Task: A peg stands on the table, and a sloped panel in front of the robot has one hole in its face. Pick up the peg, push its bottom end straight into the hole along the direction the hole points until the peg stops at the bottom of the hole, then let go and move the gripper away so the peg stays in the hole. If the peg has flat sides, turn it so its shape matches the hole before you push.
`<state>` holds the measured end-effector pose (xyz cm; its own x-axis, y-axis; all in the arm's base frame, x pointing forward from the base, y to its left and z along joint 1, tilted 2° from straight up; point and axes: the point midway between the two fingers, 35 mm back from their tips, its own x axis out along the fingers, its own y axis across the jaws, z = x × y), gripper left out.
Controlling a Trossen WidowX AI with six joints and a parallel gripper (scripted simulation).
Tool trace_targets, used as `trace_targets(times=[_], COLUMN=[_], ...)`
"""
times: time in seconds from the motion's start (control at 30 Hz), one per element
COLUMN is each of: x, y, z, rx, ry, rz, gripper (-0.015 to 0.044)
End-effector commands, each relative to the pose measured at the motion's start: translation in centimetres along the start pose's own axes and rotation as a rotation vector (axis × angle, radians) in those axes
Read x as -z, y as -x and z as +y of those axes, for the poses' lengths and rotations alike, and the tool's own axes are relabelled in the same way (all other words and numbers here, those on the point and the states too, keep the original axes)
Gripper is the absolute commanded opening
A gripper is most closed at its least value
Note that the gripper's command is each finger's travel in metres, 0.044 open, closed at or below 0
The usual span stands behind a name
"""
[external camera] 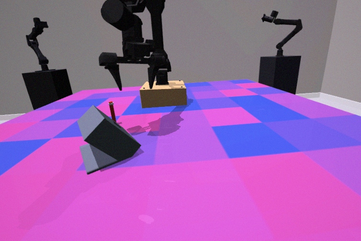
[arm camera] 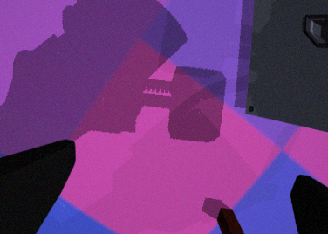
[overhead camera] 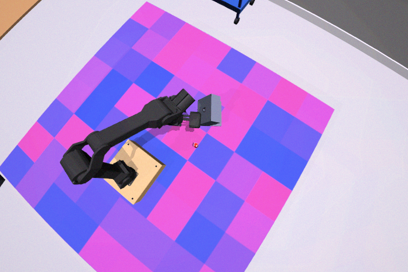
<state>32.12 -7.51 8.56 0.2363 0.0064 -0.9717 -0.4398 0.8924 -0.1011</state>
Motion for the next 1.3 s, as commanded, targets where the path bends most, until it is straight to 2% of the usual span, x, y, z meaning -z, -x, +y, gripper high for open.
trace_targets(times=[0.0, 0.77, 1.27], x=[1.0, 9.0, 9.4], y=[-0.3, -1.5, -3.0], z=[-1.2, -6.8, -6.8], rx=[-0.004, -0.089, -0.093], ry=[-0.005, -0.072, -0.074], rz=[0.031, 0.174, 0.177], gripper=[0.044, 0.044, 0.044])
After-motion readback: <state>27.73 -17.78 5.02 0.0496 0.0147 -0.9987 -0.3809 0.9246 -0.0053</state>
